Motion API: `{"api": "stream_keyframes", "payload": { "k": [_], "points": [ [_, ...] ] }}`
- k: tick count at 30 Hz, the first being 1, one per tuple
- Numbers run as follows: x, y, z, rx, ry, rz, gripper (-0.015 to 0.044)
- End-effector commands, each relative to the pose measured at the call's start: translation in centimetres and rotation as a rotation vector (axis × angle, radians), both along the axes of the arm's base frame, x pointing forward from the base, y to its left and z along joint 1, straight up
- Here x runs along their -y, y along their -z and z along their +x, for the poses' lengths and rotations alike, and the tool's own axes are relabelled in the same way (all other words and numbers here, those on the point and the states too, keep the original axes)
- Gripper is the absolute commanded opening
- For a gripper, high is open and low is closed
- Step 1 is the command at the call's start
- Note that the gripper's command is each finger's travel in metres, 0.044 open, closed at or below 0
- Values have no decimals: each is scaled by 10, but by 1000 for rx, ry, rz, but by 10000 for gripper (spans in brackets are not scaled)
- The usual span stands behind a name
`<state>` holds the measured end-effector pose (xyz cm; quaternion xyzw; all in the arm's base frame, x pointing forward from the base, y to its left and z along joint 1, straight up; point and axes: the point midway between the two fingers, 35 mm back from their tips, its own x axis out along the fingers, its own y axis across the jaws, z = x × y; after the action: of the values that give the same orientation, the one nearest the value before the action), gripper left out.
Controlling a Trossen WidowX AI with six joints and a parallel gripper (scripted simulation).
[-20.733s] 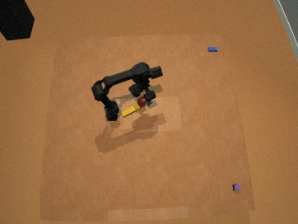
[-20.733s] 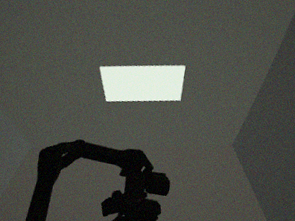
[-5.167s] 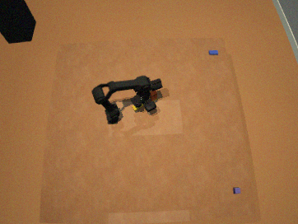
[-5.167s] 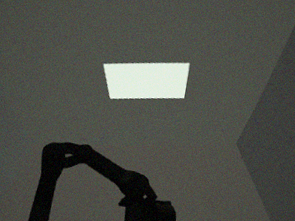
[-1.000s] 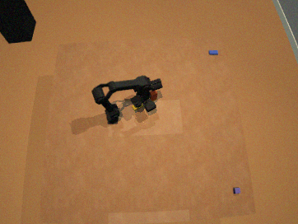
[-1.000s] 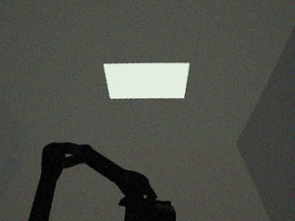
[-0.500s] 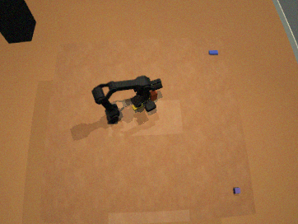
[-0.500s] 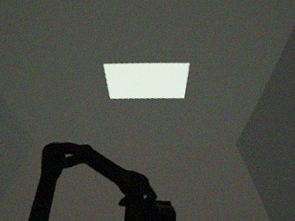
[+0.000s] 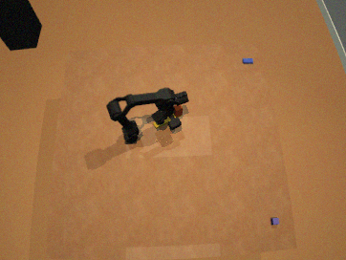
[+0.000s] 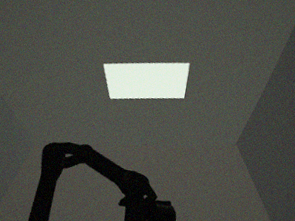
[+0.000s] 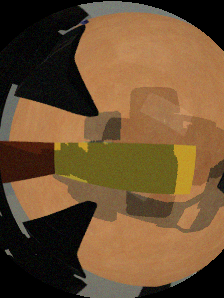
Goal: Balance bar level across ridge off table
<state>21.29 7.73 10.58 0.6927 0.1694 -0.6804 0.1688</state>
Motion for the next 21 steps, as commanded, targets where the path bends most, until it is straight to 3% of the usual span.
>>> {"api": "stream_keyframes", "payload": {
  "k": [1, 11, 21],
  "points": [
    [0, -2, 0, 0, 0, 0, 440],
    [1, -98, -2, 0, 0, 0, 440],
    [1, -100, -2, 0, 0, 0, 440]
  ]
}}
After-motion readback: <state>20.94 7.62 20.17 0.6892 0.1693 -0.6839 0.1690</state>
